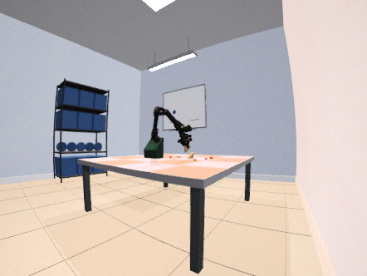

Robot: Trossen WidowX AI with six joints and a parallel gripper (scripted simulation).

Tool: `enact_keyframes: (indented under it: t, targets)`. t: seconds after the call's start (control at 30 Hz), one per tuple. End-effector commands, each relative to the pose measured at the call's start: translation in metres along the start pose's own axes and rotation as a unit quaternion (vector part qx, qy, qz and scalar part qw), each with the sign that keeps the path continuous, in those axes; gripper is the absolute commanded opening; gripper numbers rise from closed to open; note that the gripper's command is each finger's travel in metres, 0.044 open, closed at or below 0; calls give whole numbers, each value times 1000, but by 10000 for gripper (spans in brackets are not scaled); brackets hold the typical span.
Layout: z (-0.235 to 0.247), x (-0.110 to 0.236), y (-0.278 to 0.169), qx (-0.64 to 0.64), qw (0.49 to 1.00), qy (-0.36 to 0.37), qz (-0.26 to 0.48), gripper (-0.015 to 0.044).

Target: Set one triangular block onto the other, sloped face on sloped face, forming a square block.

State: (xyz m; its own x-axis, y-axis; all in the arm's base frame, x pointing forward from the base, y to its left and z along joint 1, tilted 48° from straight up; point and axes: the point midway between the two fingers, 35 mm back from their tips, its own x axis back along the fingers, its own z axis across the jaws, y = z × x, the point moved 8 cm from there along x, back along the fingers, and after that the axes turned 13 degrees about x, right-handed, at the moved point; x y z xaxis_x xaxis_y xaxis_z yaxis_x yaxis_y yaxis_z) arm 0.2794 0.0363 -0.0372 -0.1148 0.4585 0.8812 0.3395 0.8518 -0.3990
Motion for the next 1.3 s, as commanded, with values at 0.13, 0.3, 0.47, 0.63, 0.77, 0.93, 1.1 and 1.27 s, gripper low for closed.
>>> enact_keyframes:
  t: [0.13, 0.3, 0.47, 0.63, 0.77, 0.93, 1.1, 1.27]
  targets:
    - [2, -19, -2, 3, 1000, 0, 3, 0]
    - [2, -40, -3, 3, 1000, 0, 3, 0]
    - [0, -42, -3, 3, 1000, -1, 3, 0]
    - [1, -42, -3, 4, 1000, 0, 3, 0]
    - [0, -42, -3, 4, 1000, 0, 3, 0]
    - [0, -42, -3, 4, 1000, 0, 3, 0]
    - [0, -42, -3, 5, 1000, 0, 4, 0]
    - [0, -44, -3, 5, 1000, 0, 4, 0]
